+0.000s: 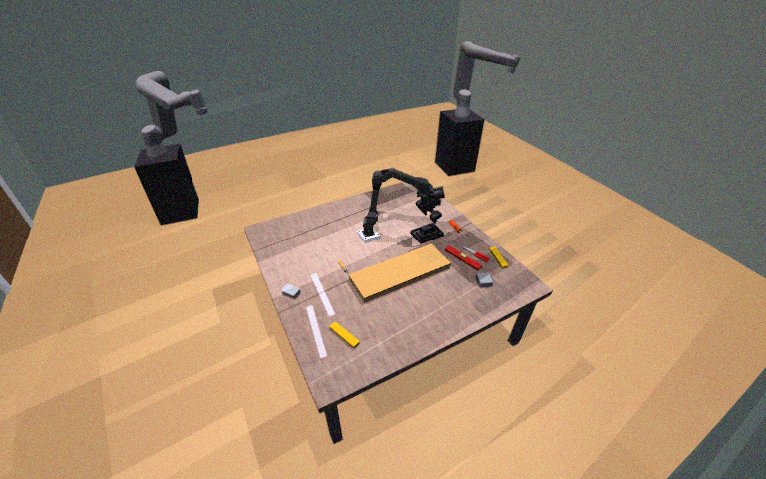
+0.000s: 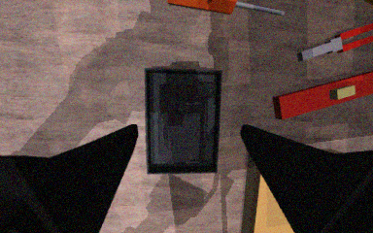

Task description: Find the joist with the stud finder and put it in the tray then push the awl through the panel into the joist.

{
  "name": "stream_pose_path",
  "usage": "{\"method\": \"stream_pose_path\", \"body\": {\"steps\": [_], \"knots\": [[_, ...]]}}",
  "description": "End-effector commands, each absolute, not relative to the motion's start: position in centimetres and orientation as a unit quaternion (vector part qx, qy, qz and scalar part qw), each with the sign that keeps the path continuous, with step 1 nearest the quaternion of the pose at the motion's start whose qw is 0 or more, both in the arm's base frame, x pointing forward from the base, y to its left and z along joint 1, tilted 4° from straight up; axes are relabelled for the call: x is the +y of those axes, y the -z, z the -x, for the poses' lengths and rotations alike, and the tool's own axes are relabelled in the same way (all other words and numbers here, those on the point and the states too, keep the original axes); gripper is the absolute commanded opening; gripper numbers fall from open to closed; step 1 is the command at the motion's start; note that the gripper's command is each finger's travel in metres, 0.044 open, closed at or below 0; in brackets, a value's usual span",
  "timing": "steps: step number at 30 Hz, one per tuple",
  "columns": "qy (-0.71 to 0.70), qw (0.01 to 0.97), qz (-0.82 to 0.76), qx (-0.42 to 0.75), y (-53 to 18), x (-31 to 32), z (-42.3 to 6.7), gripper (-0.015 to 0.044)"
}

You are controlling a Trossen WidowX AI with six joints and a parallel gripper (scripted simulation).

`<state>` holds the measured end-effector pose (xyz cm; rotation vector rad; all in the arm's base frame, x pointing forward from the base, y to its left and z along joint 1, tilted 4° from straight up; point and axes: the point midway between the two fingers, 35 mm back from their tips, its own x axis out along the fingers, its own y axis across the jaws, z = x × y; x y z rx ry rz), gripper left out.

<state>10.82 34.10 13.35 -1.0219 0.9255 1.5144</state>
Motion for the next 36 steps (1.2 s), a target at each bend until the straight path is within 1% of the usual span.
{"method": "stream_pose_path", "body": {"steps": [1, 4, 10, 14, 18, 20, 24, 27, 31, 36], "knots": [[-0.627, 0.525, 0.422, 0.391, -13.3, 34.0, -11.1, 0.044], [-0.56, 0.584, 0.363, 0.462, -12.8, 32.2, -14.9, 0.044], [-0.352, 0.696, 0.178, 0.6, -11.4, 25.8, -23.4, 0.044], [-0.195, 0.732, 0.036, 0.652, -10.5, 20.2, -27.6, 0.044], [-0.03, 0.734, -0.112, 0.669, -9.7, 14.0, -30.6, 0.044], [0.052, 0.722, -0.185, 0.665, -9.3, 10.7, -31.6, 0.044], [0.21, 0.682, -0.306, 0.63, -8.6, 4.2, -31.7, 0.044], [0.319, 0.629, -0.399, 0.586, -8.0, -0.5, -31.4, 0.044], [0.45, 0.529, -0.516, 0.501, -7.2, -6.6, -30.4, 0.044], [0.578, 0.374, -0.627, 0.364, -6.2, -13.6, -27.4, 0.044]]}}
